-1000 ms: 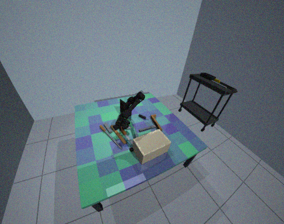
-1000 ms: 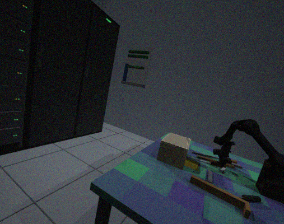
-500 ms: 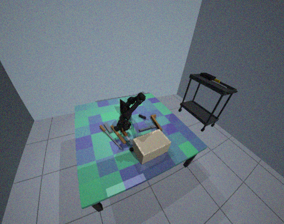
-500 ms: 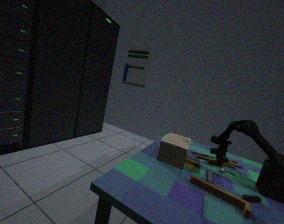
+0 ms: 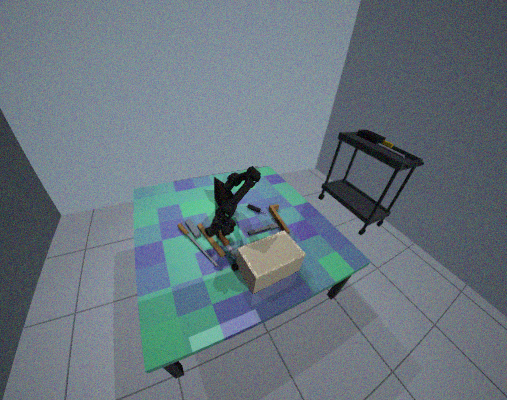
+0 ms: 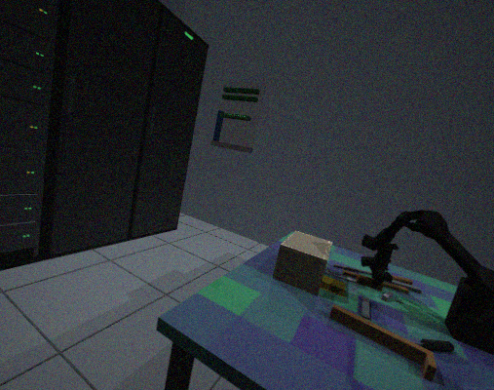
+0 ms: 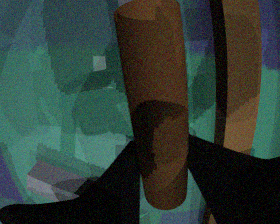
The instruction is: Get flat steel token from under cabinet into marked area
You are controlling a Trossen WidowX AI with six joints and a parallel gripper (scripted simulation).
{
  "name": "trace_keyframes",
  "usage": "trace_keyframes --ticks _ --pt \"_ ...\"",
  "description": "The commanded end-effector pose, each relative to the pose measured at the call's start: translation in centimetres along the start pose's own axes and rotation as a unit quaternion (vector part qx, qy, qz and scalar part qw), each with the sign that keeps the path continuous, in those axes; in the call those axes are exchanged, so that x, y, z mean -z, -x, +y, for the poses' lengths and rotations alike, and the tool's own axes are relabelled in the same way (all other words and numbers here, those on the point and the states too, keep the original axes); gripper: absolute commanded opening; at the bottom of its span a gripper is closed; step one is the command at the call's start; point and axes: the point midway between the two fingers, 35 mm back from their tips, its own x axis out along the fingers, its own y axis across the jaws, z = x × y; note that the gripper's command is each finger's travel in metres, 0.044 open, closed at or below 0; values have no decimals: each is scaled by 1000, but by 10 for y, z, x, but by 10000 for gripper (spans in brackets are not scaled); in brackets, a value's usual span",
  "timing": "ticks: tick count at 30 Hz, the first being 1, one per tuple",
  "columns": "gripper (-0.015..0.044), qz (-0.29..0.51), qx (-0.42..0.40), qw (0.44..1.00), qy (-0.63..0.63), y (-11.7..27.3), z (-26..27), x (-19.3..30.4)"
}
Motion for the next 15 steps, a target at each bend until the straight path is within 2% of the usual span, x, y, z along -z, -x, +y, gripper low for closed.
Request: trace_keyframes --ticks 1,15 --pt "0 -1 1 1000 0 0 -1 -7" --pt "0 -1 0 1000 1 0 -1 -24"
